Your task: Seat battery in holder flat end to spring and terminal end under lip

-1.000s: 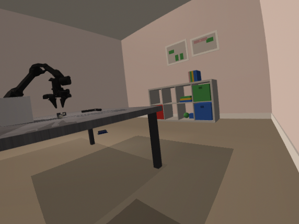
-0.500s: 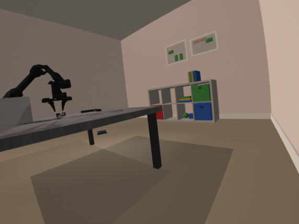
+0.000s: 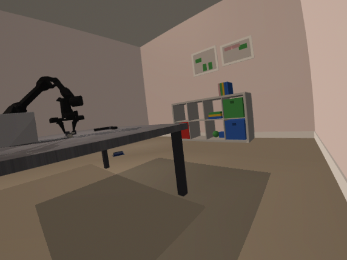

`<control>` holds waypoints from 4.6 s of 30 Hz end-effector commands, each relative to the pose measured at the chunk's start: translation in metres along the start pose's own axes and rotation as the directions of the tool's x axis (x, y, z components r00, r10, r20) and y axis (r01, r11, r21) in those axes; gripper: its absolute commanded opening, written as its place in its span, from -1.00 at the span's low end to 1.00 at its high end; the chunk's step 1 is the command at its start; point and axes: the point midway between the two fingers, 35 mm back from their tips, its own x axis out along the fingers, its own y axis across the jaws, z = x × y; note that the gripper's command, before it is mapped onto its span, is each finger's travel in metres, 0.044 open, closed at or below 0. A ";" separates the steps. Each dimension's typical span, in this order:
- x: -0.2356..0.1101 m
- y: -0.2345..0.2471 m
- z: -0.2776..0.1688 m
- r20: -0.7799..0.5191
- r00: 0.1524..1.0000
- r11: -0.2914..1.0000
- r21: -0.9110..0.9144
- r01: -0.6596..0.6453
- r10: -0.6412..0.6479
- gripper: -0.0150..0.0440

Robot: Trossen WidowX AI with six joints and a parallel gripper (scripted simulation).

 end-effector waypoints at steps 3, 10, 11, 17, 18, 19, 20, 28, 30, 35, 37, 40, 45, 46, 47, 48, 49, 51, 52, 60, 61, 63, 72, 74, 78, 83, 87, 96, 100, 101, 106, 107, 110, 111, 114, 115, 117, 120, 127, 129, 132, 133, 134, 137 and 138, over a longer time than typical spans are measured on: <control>0.012 -0.001 -0.001 -0.007 1.000 1.000 0.006 0.001 -0.001 0.31; 0.023 -0.002 -0.002 -0.008 1.000 1.000 0.006 0.001 -0.001 0.31; 0.025 -0.002 -0.002 -0.008 1.000 1.000 0.005 0.001 -0.001 0.31; 0.027 -0.002 -0.002 -0.009 1.000 1.000 0.005 0.001 -0.001 0.04; 0.027 -0.002 -0.002 -0.009 1.000 1.000 0.005 0.001 -0.001 -0.05; 0.027 -0.002 -0.002 -0.009 1.000 1.000 0.005 0.001 -0.001 -0.14; 0.027 -0.002 -0.002 -0.009 1.000 1.000 0.005 0.001 -0.001 -0.16; 0.027 -0.002 -0.002 -0.009 1.000 1.000 0.005 0.001 -0.001 -0.24; 0.021 -0.002 -0.001 -0.008 1.000 1.000 0.006 0.001 -0.001 -0.24; -0.022 -0.002 -0.001 -0.006 1.000 1.000 0.006 0.001 -0.001 -0.24; -0.024 -0.002 -0.001 -0.006 1.000 1.000 0.006 0.001 -0.001 -0.24; -0.024 -0.001 -0.002 -0.006 1.000 1.000 0.010 0.002 -0.001 -0.24; -0.032 0.021 -0.033 0.010 1.000 0.992 0.123 0.001 -0.002 -0.24; -0.034 0.026 -0.041 0.012 1.000 0.989 0.149 0.000 -0.002 -0.24; -0.035 0.030 -0.049 0.014 1.000 0.985 0.174 -0.001 -0.002 -0.24; -0.037 0.034 -0.057 0.016 1.000 0.980 0.199 -0.002 -0.001 -0.24; -0.038 0.038 -0.065 0.017 1.000 0.975 0.224 -0.003 -0.001 -0.24; -0.040 0.046 -0.082 0.019 1.000 0.962 0.273 -0.005 0.000 -0.24; -0.042 0.049 -0.091 0.020 1.000 0.955 0.298 -0.006 0.000 -0.24; -0.048 0.067 -0.161 0.017 1.000 0.878 0.478 -0.013 0.006 -0.24; -0.048 0.068 -0.171 0.016 1.000 0.866 0.499 -0.014 0.007 -0.24; -0.049 0.070 -0.189 0.013 1.000 0.841 0.540 -0.014 0.009 -0.24; -0.052 0.066 -0.249 0.001 1.000 0.748 0.663 -0.018 0.023 -0.24; -0.052 0.066 -0.249 0.001 1.000 0.748 0.663 -0.018 0.023 -0.24; -0.048 0.065 -0.246 0.017 1.000 0.744 0.668 -0.020 0.012 -0.24; -0.029 0.063 -0.244 0.108 0.991 0.748 0.663 -0.017 -0.073 -0.24; -0.014 0.061 -0.242 0.183 0.974 0.757 0.653 -0.018 -0.135 -0.24; -0.012 0.061 -0.242 0.194 0.969 0.757 0.653 -0.010 -0.155 -0.24; -0.010 0.062 -0.243 0.217 0.960 0.757 0.654 -0.008 -0.177 -0.24; -0.009 0.062 -0.243 0.223 0.958 0.757 0.654 -0.008 -0.183 -0.24; -0.006 0.063 -0.245 0.253 0.944 0.756 0.654 -0.006 -0.211 -0.24; -0.006 0.063 -0.245 0.259 0.941 0.756 0.654 -0.006 -0.216 -0.24; -0.004 0.064 -0.246 0.277 0.932 0.757 0.654 -0.006 -0.233 -0.24; -0.003 0.064 -0.246 0.283 0.929 0.757 0.654 -0.005 -0.238 -0.24; -0.002 0.065 -0.247 0.299 0.920 0.757 0.653 -0.004 -0.253 -0.24; -0.001 0.065 -0.247 0.305 0.917 0.757 0.653 -0.004 -0.258 -0.24; 0.000 0.065 -0.248 0.316 0.910 0.757 0.653 -0.004 -0.268 -0.24; 0.001 0.066 -0.248 0.333 0.900 0.758 0.652 -0.003 -0.283 -0.24; 0.004 0.067 -0.250 0.368 0.876 0.760 0.650 -0.002 -0.312 -0.24; 0.005 0.067 -0.251 0.369 0.875 0.760 0.649 -0.002 -0.313 -0.24; 0.005 0.068 -0.252 0.369 0.875 0.760 0.650 -0.002 -0.313 -0.24; 0.005 0.069 -0.252 0.368 0.875 0.760 0.650 -0.001 -0.313 -0.24; 0.005 0.069 -0.253 0.368 0.875 0.760 0.650 -0.001 -0.313 -0.24; 0.006 0.071 -0.255 0.368 0.875 0.760 0.650 -0.001 -0.314 -0.24; 0.006 0.071 -0.255 0.368 0.875 0.760 0.650 0.000 -0.314 -0.24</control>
